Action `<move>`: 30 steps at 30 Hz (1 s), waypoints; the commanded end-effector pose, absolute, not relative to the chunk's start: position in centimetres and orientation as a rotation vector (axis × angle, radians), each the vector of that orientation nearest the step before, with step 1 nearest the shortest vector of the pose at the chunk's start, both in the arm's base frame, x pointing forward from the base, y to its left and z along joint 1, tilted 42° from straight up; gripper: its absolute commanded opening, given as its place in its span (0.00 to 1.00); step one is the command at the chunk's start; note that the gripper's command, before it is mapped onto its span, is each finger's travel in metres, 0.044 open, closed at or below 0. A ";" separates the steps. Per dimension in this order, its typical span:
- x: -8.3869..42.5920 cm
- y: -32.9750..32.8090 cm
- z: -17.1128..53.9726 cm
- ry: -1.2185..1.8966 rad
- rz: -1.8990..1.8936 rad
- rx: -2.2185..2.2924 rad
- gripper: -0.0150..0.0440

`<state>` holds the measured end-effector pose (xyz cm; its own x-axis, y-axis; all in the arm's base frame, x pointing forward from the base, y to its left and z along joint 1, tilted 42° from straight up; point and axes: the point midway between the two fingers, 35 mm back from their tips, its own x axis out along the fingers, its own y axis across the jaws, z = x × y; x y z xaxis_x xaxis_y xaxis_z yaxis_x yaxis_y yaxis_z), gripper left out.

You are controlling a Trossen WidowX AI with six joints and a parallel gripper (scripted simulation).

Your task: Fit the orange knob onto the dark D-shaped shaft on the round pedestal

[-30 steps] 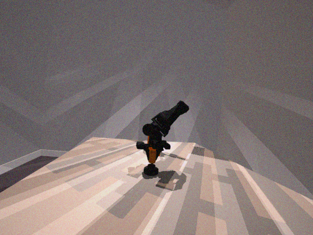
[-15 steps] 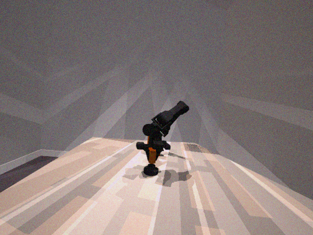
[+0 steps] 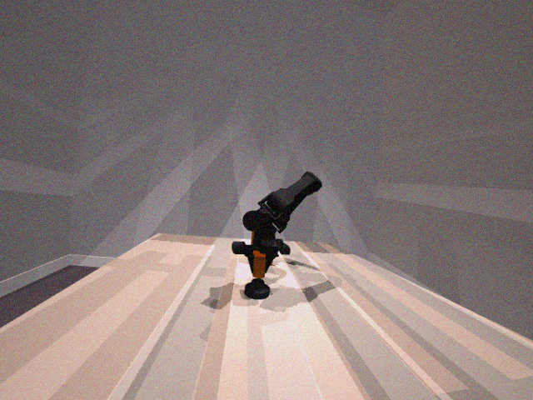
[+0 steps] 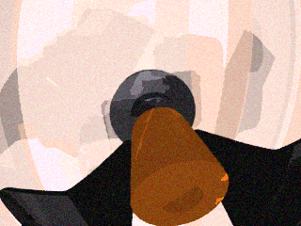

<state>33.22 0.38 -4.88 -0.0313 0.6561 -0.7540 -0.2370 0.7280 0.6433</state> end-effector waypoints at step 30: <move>33.5 0.4 -4.9 1.344 0.884 0.209 0.25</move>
<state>33.47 0.38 -4.88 -0.0372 0.6570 -0.7530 -0.4251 0.6715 0.6069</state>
